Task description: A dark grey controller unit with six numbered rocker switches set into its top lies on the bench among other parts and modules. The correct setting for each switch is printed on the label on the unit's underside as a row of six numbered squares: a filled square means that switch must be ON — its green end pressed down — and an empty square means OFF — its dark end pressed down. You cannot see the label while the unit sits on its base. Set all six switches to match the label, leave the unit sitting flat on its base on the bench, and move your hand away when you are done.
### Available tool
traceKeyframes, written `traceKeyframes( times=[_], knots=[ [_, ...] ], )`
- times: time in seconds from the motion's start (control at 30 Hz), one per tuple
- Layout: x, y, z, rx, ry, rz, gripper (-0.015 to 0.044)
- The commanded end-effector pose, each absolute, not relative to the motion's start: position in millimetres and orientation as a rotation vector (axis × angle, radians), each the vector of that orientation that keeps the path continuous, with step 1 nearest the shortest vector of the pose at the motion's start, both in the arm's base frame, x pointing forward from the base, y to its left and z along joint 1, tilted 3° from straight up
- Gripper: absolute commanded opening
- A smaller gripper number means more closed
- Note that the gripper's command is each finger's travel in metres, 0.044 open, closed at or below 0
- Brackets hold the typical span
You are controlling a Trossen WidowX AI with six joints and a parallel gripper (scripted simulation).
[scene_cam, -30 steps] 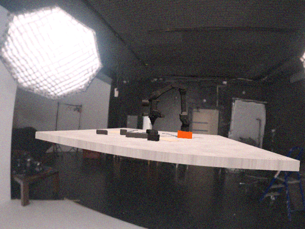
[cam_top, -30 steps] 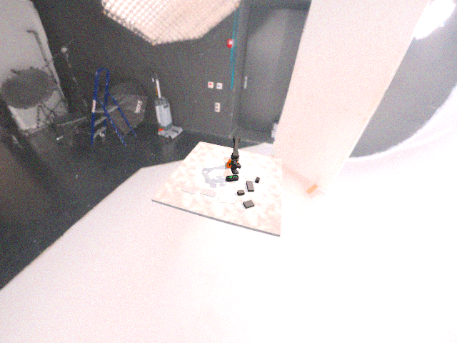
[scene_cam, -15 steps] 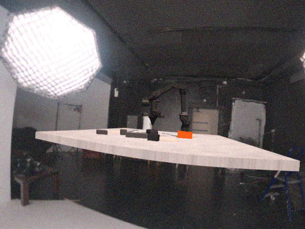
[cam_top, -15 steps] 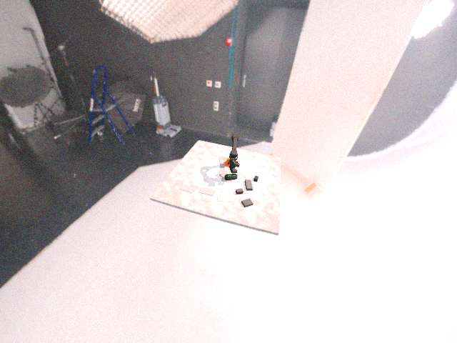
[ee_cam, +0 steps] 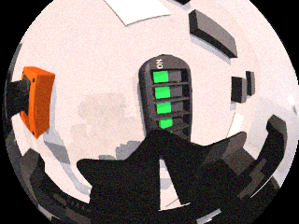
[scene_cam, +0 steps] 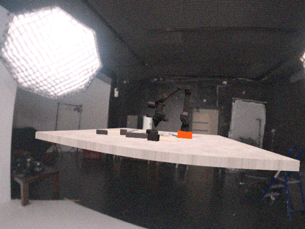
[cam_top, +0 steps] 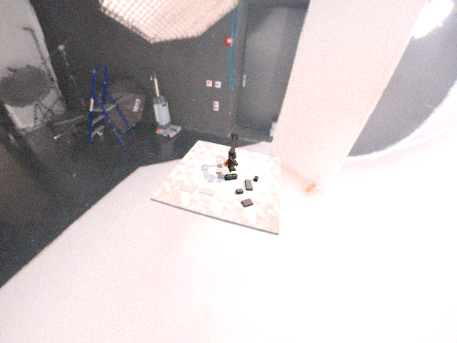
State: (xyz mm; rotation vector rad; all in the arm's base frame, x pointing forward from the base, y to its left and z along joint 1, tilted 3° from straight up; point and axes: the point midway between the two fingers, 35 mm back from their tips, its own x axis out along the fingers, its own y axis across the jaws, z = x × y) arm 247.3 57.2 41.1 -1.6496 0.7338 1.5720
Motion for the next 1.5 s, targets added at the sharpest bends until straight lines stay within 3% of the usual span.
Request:
traceKeyframes(
  times=[0.0,1.03,1.47],
  knots=[
    [233,51,31,-1.656,0.681,1.545,0.0],
    [229,49,-19,-1.659,0.672,1.538,0.0],
    [231,50,29,-1.659,0.672,1.538,0.0]
  ],
)
